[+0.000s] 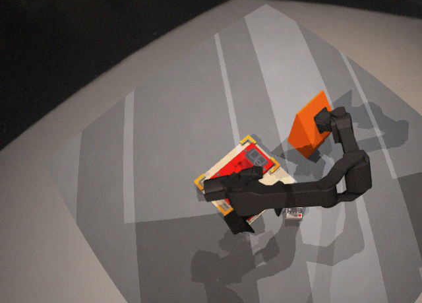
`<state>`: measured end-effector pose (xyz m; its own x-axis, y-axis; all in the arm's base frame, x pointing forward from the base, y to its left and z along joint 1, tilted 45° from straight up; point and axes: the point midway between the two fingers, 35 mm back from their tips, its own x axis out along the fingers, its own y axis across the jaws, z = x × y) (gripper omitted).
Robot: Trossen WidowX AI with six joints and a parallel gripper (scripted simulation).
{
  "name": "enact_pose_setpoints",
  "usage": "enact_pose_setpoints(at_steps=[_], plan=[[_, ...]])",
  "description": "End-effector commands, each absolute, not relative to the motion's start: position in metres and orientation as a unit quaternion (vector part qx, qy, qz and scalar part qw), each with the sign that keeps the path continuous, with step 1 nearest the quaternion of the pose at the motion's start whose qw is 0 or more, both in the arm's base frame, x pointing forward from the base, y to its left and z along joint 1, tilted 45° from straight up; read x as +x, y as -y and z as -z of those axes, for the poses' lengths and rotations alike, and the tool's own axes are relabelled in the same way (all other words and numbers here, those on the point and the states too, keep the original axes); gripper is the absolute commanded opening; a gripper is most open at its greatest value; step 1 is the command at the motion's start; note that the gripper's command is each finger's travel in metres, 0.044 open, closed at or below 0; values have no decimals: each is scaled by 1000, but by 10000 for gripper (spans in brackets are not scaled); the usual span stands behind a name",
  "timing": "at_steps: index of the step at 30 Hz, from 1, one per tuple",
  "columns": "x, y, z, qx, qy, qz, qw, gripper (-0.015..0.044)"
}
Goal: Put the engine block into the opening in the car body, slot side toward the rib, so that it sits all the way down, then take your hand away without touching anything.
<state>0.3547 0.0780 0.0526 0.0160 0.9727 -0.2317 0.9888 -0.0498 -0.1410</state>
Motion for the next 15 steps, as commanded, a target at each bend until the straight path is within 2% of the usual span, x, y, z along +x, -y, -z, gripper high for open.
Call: enact_pose_setpoints(at_steps=[1,2,15], plan=[[355,-78,-53,712,-689,132,32,426],[355,-78,-53,711,-690,127,39,440],[352,-80,-55,670,-712,-8,209,440]])
